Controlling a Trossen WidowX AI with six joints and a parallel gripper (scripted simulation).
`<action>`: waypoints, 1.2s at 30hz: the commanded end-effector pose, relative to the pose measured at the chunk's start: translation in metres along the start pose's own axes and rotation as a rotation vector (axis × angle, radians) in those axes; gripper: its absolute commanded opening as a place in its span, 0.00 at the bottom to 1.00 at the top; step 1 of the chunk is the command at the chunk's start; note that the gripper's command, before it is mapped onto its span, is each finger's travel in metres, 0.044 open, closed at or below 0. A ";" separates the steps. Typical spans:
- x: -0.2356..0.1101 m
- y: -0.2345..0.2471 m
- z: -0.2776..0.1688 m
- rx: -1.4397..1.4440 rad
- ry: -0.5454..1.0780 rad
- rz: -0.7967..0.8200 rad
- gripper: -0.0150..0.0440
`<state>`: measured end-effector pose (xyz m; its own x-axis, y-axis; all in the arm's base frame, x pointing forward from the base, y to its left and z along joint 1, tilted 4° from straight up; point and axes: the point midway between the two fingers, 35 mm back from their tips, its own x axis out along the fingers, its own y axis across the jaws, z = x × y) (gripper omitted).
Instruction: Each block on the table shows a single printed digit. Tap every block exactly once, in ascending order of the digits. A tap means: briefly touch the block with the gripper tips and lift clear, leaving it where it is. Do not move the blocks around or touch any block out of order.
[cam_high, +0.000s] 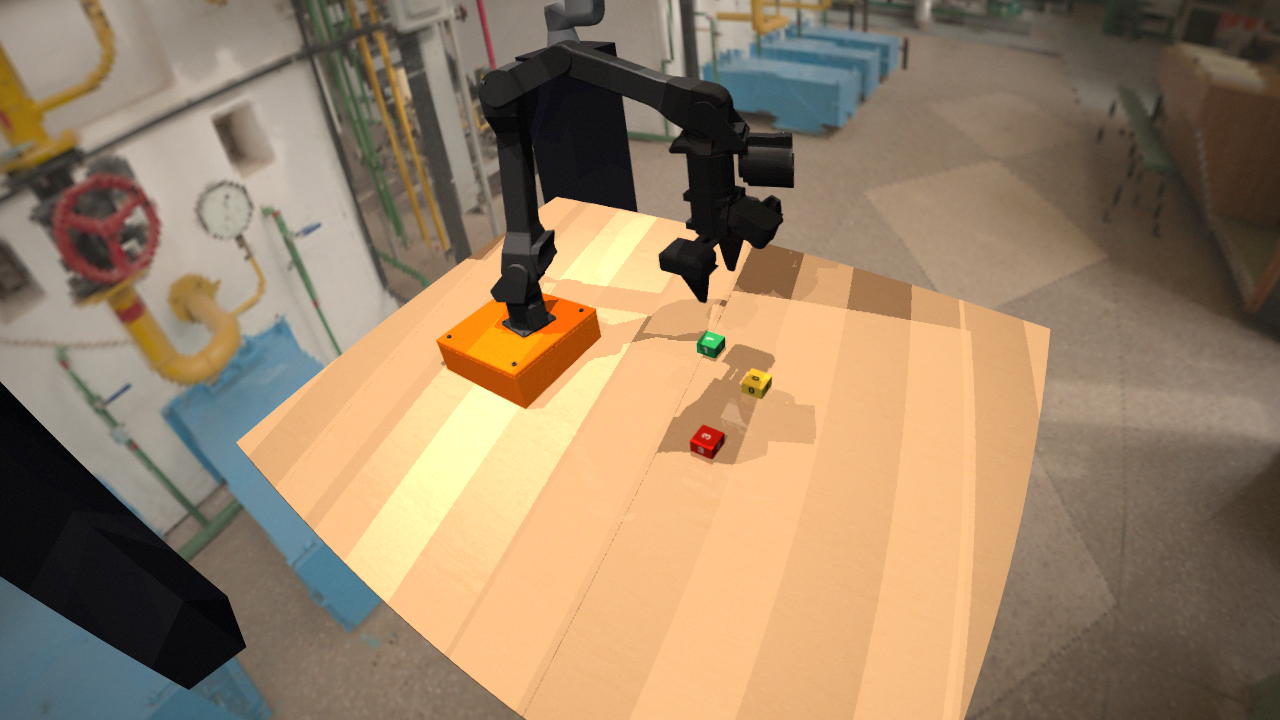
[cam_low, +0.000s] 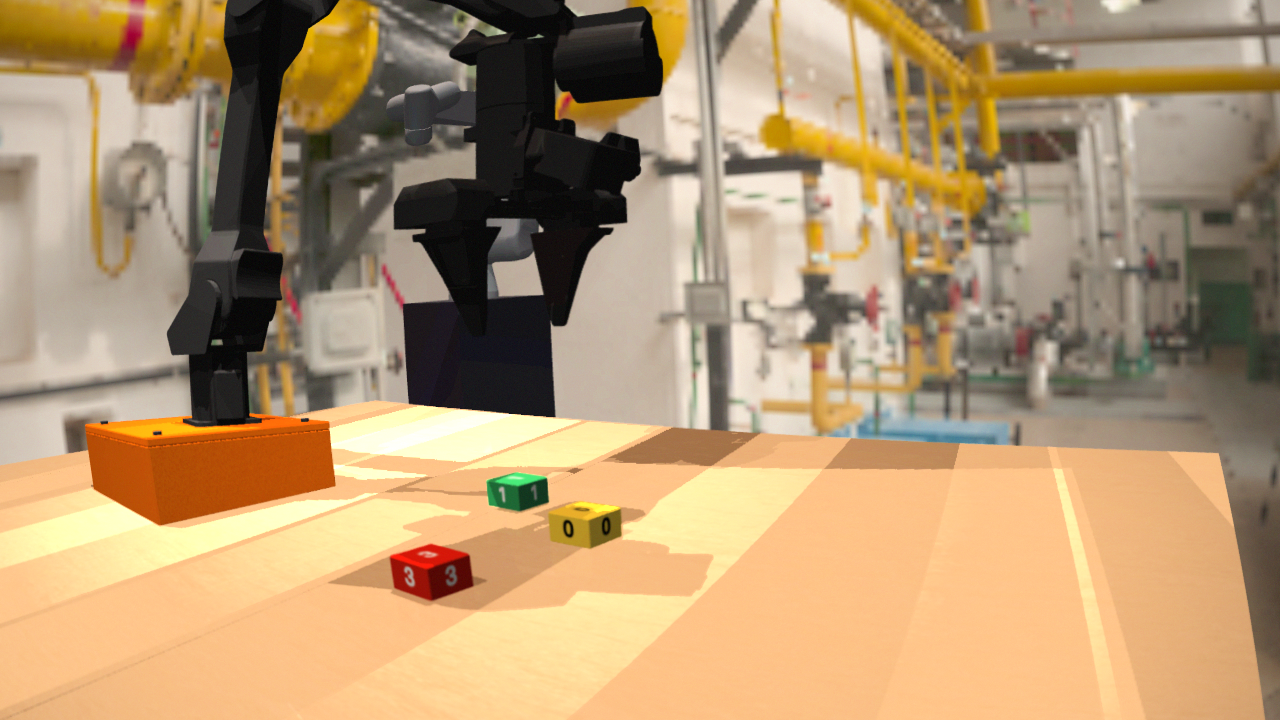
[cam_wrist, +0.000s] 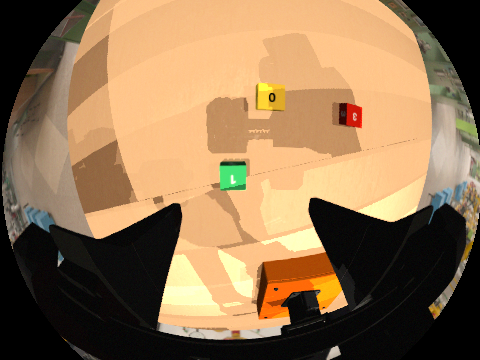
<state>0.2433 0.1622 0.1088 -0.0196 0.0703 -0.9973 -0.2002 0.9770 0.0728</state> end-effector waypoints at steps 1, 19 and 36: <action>0.001 0.012 -0.013 0.017 0.001 0.004 0.93; 0.001 0.012 -0.013 0.017 0.001 0.004 0.93; -0.001 -0.042 0.080 0.016 -0.007 -0.002 0.93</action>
<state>0.3292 0.1365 0.1059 -0.0125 0.0717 -0.9973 -0.1757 0.9817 0.0728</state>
